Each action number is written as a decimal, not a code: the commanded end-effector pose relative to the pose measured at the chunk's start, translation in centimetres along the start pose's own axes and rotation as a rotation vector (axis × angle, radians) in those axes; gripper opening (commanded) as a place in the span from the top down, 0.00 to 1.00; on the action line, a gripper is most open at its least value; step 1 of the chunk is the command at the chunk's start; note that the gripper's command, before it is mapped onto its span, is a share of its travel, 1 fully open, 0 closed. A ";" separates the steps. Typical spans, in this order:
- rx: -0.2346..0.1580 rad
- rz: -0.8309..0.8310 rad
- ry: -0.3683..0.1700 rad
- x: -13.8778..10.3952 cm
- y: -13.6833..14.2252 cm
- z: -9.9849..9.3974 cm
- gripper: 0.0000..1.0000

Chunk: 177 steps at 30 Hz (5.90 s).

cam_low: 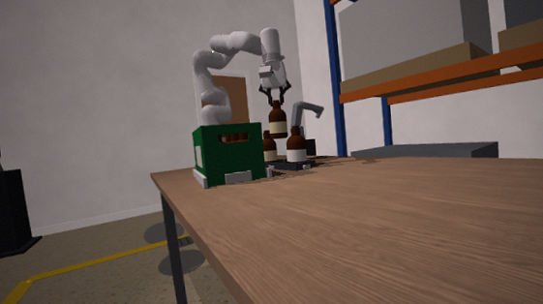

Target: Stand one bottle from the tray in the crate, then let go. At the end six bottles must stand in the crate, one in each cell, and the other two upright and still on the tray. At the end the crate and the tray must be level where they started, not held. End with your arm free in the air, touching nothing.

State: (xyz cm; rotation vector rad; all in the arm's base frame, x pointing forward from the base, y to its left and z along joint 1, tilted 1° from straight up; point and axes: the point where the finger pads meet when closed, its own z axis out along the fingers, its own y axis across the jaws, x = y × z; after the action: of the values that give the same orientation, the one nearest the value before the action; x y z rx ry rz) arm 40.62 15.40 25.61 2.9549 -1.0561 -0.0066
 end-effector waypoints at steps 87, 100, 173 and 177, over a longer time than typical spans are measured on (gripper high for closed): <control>0.004 0.000 0.002 0.0 -0.1 -4.2 1.00; 0.004 0.000 0.002 -0.1 -0.1 -4.5 1.00; 0.004 0.000 0.002 0.2 0.7 -6.4 1.00; 0.004 0.000 0.002 0.3 0.8 -6.4 1.00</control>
State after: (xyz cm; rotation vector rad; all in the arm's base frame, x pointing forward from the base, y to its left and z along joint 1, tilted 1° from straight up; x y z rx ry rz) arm 40.34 14.72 31.86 2.9548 -1.0563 -0.0070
